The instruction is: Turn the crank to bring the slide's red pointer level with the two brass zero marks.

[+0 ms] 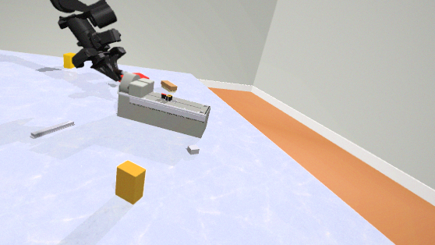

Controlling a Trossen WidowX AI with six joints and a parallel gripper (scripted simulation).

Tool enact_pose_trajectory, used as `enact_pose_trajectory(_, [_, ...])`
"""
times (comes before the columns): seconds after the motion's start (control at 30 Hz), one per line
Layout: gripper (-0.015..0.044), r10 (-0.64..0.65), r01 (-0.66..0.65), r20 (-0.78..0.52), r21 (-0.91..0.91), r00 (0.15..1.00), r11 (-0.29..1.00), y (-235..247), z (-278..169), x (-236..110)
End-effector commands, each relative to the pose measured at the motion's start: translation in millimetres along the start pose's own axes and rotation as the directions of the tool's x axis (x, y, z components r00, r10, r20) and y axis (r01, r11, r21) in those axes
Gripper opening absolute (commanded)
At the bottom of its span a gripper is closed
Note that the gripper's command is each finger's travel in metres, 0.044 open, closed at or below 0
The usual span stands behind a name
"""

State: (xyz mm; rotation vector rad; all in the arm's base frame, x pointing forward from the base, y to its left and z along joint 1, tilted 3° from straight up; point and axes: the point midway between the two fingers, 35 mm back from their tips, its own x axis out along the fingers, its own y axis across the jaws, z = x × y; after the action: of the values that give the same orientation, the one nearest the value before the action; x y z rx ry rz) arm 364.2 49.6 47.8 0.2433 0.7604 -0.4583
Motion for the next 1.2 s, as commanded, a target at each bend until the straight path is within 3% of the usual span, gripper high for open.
enact_pose_trajectory(0.0, [0.0000, 0.016, -0.015, -0.002, 0.003, 1.000, 1.000, 9, -2, 2])
enact_pose_trajectory(1.17, [0.0000, 0.015, -0.015, -0.002, 0.003, 1.000, 1.000, 12, -36, 36])
